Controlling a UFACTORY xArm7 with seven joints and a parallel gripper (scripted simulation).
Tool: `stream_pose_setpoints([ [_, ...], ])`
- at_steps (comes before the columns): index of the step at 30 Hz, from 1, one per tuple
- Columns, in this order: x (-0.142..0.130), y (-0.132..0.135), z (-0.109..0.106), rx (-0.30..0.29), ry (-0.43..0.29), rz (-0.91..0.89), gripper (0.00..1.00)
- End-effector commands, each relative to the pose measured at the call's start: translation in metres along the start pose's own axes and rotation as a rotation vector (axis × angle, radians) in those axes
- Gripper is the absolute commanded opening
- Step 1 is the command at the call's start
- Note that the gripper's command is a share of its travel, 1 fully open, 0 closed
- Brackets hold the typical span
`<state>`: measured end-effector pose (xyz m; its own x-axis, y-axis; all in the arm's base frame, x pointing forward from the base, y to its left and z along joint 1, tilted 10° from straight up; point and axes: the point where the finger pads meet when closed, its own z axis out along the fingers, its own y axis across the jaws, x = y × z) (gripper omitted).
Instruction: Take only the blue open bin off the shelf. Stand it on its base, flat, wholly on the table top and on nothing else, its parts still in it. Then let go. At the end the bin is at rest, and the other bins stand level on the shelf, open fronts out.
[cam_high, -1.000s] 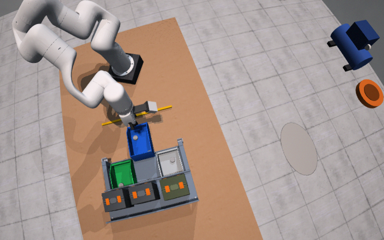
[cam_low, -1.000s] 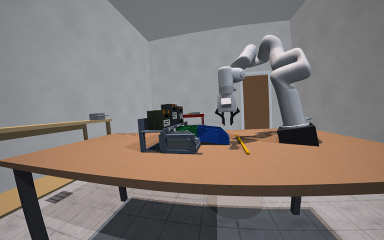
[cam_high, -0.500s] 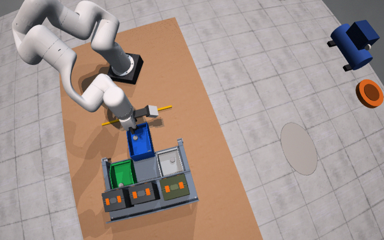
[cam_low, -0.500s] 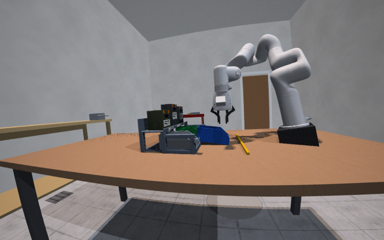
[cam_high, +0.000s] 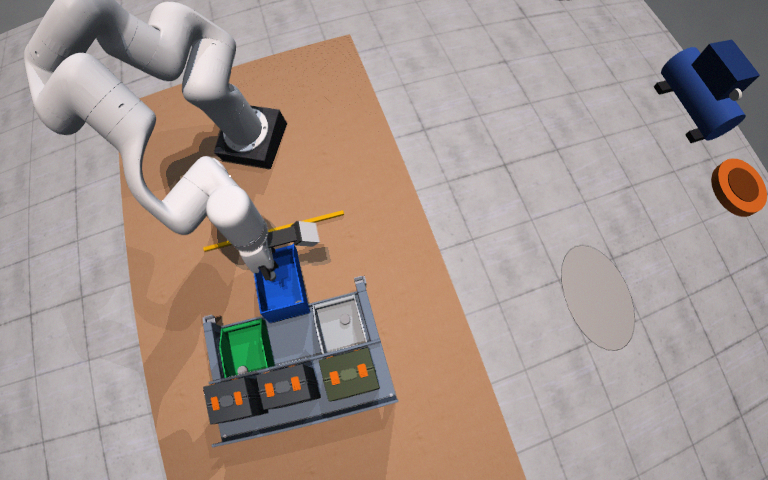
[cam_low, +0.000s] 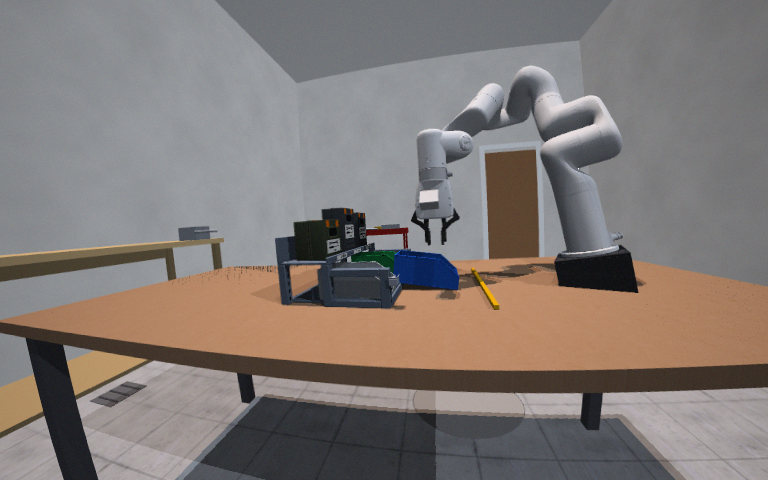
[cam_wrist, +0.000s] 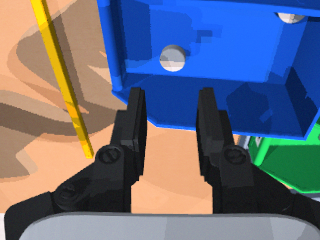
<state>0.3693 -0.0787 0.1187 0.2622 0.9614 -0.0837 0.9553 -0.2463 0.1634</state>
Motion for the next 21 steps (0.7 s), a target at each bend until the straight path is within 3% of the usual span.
stream_pose_setpoints([
  [1, 0.0, 0.025, -0.007, 0.0, 0.001, -0.001, 0.33],
  [11, 0.0, 0.025, -0.007, 0.0, 0.001, -0.001, 0.33],
  [16, 0.0, 0.063, -0.019, 0.0, 0.001, -0.001, 0.33],
  [21, 0.0, 0.063, -0.019, 0.0, 0.001, -0.001, 0.33],
])
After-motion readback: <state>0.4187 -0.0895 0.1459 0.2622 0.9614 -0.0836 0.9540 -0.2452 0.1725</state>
